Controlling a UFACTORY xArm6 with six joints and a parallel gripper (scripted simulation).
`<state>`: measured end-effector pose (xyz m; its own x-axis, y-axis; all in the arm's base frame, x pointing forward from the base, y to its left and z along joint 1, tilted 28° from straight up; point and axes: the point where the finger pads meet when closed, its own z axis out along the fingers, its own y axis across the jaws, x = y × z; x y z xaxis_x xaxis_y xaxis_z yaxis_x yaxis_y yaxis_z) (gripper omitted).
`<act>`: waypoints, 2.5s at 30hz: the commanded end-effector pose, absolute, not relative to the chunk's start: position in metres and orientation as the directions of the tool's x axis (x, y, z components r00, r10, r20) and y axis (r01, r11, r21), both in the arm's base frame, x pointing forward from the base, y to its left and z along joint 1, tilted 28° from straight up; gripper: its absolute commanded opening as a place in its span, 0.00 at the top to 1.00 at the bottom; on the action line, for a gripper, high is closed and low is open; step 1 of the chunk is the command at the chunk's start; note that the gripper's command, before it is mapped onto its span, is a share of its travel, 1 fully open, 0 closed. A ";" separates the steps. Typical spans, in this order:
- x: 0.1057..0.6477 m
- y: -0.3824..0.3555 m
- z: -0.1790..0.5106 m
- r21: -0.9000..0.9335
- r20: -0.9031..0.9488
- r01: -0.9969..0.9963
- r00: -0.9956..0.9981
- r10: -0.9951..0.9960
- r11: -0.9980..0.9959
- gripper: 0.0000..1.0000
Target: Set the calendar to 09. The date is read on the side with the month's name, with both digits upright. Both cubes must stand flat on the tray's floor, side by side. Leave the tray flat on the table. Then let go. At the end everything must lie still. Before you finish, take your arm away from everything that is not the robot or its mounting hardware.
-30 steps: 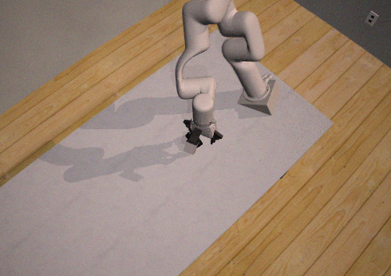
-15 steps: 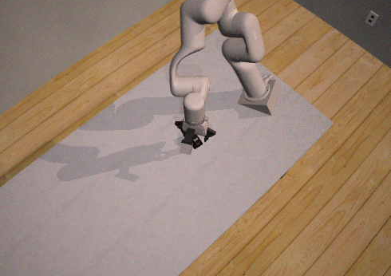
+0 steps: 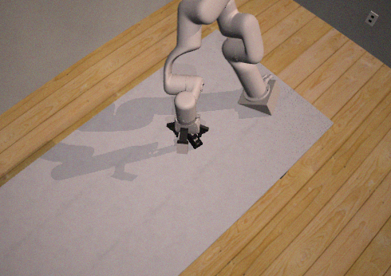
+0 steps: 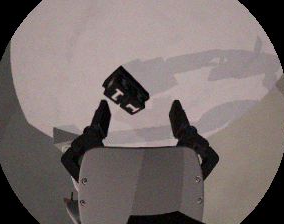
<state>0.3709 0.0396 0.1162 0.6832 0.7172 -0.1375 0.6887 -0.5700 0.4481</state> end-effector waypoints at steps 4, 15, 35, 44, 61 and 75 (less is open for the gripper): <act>0.390 0.024 0.129 0.436 -0.164 0.733 0.635 0.755 -0.522 0.00; 0.408 0.007 0.142 0.411 -0.219 0.809 0.535 0.816 -0.420 0.00; 0.429 -0.012 0.152 0.379 -0.270 0.872 0.425 0.864 -0.310 0.00; 0.434 -0.020 0.135 0.379 -0.270 0.872 0.425 0.864 -0.310 0.00; 0.437 -0.025 0.123 0.379 -0.270 0.872 0.425 0.864 -0.310 0.00; 0.437 -0.025 0.123 0.379 -0.270 0.872 0.425 0.864 -0.310 0.00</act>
